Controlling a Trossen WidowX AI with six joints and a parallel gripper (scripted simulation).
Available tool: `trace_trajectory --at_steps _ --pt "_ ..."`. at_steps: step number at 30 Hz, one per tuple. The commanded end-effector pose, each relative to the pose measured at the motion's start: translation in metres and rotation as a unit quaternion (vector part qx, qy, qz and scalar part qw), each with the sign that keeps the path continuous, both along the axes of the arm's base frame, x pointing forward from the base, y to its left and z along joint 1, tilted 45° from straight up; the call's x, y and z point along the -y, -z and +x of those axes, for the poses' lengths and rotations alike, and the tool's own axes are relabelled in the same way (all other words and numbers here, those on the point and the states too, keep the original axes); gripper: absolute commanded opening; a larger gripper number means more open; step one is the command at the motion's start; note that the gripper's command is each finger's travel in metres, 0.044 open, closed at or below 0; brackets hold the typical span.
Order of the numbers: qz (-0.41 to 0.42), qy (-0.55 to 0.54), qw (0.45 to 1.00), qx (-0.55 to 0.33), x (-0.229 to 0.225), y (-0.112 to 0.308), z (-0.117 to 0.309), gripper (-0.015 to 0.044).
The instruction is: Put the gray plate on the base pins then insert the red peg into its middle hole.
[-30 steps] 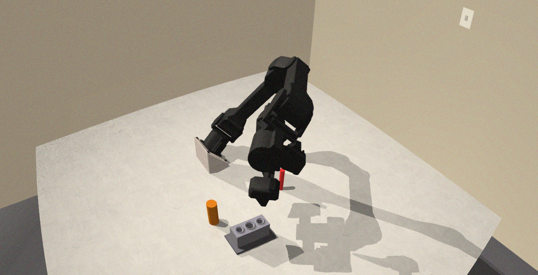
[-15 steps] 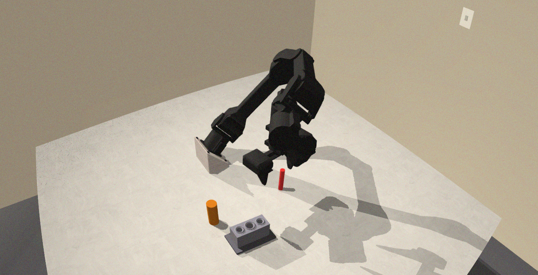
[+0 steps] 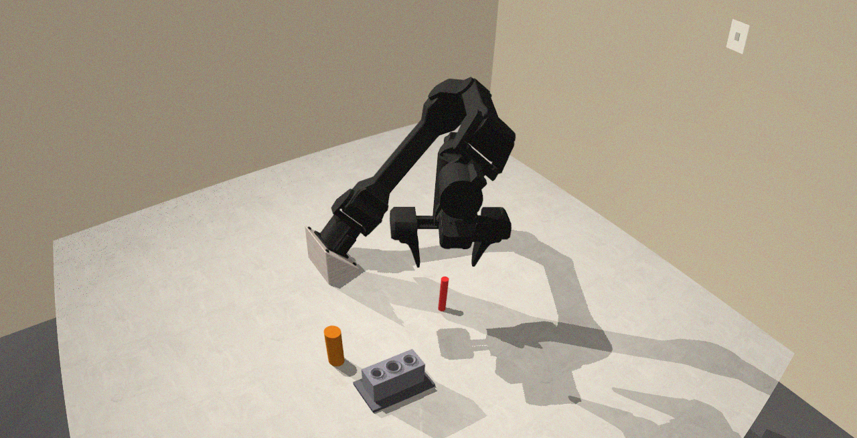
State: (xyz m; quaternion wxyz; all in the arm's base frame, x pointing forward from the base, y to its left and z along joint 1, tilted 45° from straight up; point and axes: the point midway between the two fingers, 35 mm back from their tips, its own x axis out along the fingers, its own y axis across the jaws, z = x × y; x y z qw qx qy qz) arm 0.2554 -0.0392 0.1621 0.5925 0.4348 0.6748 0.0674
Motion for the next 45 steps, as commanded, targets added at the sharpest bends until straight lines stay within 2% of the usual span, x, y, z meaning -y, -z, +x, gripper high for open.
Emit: trace_trajectory --at_steps 1,16,21,45 --pt "0.019 0.181 0.972 -0.150 -0.030 -0.016 -0.033 0.0440" --pt "0.020 0.180 0.972 -0.152 -0.027 -0.014 -0.032 0.0440" --pt "0.040 0.195 0.956 -0.215 -0.047 0.008 -0.029 0.0440" --pt "0.040 0.195 0.956 -0.214 -0.071 0.032 -0.026 0.0440"
